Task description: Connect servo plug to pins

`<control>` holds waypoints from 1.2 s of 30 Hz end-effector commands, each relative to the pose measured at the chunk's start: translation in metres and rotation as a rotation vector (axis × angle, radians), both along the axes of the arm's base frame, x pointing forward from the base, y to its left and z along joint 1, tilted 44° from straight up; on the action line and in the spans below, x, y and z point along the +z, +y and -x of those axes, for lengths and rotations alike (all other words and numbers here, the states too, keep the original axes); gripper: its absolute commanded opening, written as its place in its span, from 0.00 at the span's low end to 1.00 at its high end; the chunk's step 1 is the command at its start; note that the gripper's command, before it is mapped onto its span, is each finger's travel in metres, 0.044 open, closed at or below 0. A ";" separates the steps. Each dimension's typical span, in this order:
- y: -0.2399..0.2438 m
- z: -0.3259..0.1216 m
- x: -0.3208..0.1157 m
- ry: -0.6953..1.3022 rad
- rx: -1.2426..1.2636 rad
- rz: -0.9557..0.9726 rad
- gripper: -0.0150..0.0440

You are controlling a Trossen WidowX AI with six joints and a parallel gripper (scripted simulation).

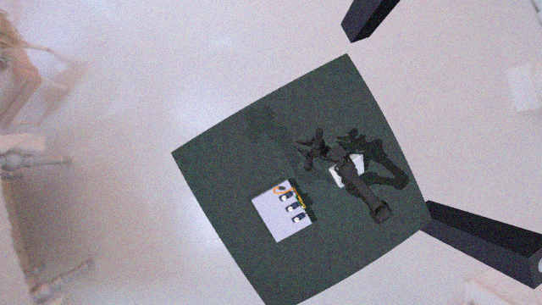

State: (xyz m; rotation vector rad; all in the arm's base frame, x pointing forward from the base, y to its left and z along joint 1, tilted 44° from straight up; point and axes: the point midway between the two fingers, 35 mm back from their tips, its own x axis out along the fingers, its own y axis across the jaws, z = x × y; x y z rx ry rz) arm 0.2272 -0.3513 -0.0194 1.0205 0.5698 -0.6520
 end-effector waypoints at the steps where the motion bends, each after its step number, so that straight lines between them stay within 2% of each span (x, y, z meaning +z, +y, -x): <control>1: 0.011 -0.022 0.023 0.009 0.064 0.087 0.45; 11: 0.053 -0.074 0.081 -0.002 0.235 0.296 0.45; 21: 0.117 -0.119 0.151 -0.072 0.381 0.525 0.45; 36: 0.234 -0.139 0.251 -0.279 0.541 0.816 0.45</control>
